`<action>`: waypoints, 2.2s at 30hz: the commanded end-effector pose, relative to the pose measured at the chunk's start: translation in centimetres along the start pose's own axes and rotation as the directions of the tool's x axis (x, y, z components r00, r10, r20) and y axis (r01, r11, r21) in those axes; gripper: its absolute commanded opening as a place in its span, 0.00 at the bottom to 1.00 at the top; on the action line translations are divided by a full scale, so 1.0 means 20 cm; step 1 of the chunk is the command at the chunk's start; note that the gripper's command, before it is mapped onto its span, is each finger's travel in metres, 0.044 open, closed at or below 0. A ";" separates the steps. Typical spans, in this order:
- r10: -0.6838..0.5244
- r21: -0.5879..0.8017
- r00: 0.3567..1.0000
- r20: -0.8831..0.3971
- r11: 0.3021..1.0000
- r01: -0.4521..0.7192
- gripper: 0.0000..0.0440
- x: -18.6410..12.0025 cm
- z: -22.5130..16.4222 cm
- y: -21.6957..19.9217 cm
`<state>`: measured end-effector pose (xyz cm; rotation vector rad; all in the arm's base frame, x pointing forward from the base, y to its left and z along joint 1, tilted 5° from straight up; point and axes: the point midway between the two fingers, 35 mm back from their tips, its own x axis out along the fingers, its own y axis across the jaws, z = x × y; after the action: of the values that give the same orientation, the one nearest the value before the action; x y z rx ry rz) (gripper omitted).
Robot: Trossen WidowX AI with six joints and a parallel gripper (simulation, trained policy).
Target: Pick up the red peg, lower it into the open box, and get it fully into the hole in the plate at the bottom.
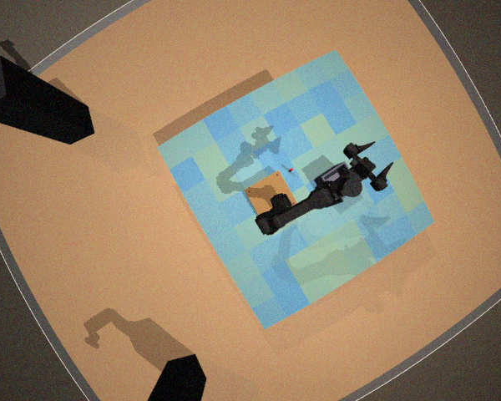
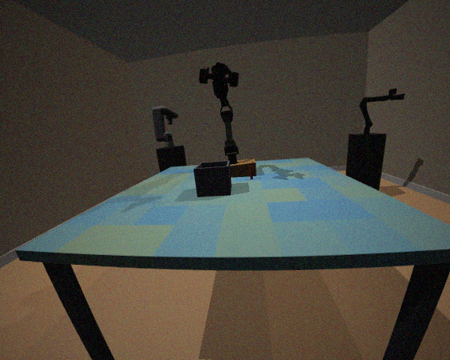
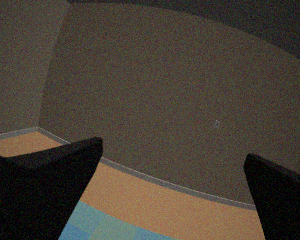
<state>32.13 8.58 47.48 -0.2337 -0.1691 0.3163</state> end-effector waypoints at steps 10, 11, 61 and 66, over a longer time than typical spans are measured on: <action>0.062 0.301 0.962 -0.266 0.953 0.022 1.00 -0.06 -0.38 0.07; 0.068 0.325 0.955 -0.288 0.945 0.030 1.00 -0.07 -0.41 0.07; 0.531 0.316 0.138 -0.836 0.260 0.912 1.00 -0.83 -1.32 0.83; 0.527 0.182 0.047 -0.848 0.207 0.961 1.00 -0.91 -1.36 0.88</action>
<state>16.17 13.41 15.27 1.0035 1.4989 -0.3979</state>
